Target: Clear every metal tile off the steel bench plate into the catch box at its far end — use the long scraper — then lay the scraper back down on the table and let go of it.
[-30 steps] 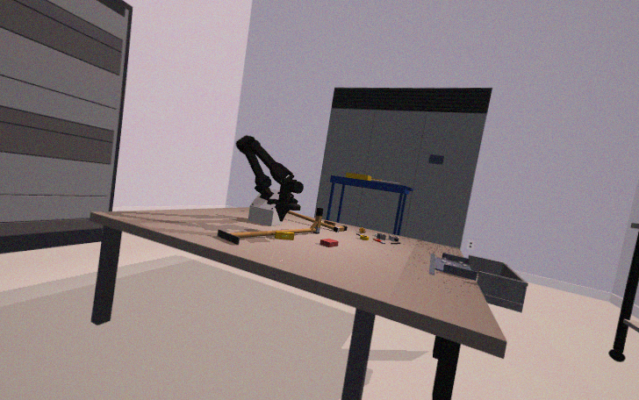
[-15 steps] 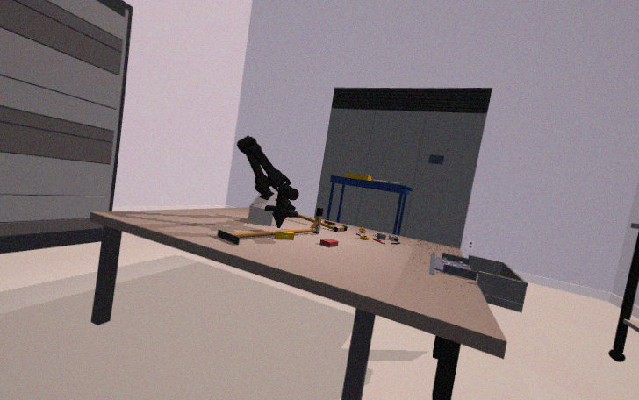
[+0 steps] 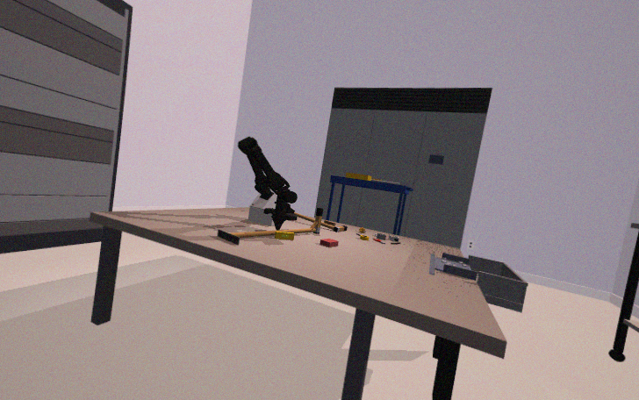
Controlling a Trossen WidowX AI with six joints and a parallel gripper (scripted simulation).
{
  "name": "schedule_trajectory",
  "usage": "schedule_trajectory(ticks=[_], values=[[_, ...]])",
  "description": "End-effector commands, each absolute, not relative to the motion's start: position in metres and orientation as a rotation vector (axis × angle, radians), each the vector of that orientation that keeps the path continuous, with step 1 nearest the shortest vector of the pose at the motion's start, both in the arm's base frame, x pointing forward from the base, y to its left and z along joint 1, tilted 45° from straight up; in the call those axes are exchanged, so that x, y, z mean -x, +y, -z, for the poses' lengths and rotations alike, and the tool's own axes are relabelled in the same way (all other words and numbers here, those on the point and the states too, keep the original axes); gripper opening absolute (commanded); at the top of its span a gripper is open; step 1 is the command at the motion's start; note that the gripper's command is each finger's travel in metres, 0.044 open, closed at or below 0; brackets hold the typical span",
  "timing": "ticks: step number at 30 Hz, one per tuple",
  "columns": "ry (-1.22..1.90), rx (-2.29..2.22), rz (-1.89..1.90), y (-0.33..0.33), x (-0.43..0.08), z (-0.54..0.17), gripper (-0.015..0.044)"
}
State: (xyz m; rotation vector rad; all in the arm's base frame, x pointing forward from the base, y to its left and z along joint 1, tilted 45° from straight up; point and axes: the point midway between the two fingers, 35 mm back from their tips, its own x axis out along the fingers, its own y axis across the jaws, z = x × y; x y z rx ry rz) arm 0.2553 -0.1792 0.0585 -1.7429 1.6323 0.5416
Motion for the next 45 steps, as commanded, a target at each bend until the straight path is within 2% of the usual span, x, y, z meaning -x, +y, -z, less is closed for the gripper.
schedule_trajectory(ticks=[1, 45], values=[[1.626, 1.746, -0.541, -0.18, -0.261, -0.061, 0.0], [1.624, 1.745, -0.538, -0.183, -0.303, -0.072, 0.0]])
